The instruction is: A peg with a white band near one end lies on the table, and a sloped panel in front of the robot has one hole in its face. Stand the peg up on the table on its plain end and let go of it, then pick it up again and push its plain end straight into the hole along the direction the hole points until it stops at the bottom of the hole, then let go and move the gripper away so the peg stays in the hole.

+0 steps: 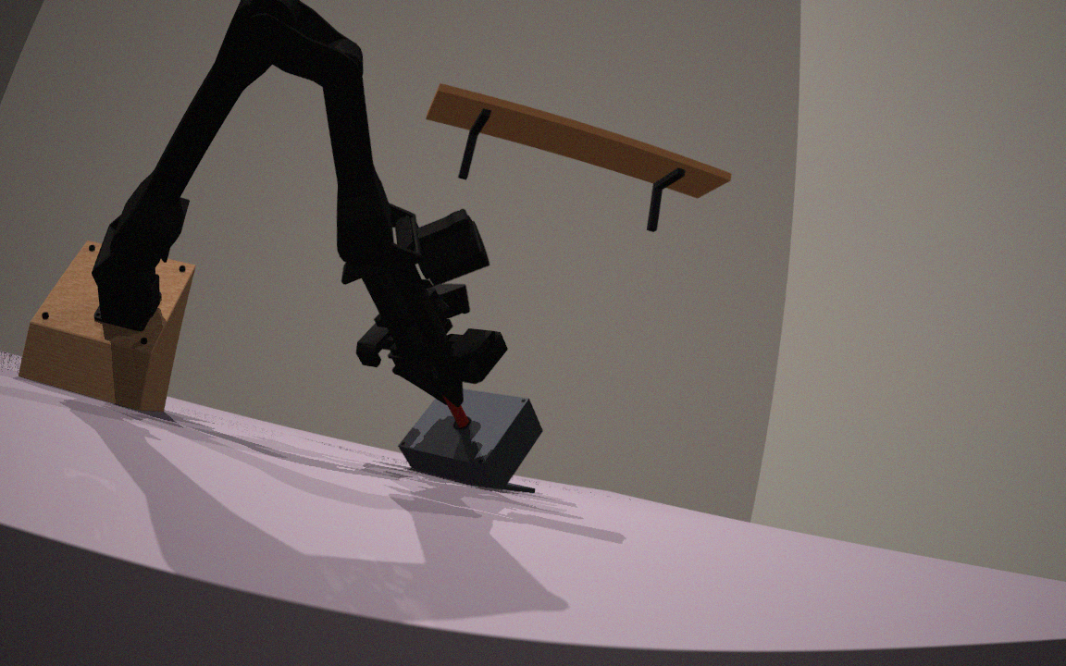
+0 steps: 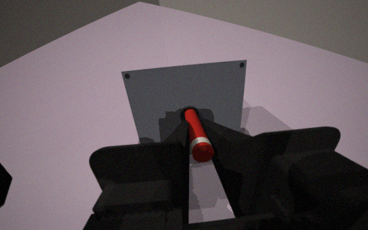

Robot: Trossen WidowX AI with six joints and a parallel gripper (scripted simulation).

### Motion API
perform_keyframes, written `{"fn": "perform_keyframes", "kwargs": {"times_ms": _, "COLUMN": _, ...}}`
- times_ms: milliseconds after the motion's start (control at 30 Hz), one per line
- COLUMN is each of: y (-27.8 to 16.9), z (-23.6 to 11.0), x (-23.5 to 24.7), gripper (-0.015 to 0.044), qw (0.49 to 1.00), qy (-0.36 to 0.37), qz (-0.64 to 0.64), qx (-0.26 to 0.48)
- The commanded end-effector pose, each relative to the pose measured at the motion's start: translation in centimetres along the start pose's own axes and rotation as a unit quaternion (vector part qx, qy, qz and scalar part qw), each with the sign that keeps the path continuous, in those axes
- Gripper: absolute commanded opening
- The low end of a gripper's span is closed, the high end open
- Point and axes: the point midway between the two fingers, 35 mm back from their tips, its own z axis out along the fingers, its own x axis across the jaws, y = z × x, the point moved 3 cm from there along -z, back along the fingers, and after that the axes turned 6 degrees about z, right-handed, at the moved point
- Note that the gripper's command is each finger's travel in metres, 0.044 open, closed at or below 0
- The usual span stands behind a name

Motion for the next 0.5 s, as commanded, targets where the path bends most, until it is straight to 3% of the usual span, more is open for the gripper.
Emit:
{"fn": "perform_keyframes", "kwargs": {"times_ms": 0, "y": -0.03, "z": 0.46, "x": 0.07, "gripper": 0.0000, "qw": 1.000, "qy": 0.002, "qz": -0.003, "qx": 0.000}}
{"fn": "perform_keyframes", "kwargs": {"times_ms": 467, "y": 0.00, "z": 1.12, "x": 0.04, "gripper": 0.0000, "qw": 1.000, "qy": 0.002, "qz": -0.003, "qx": 0.000}}
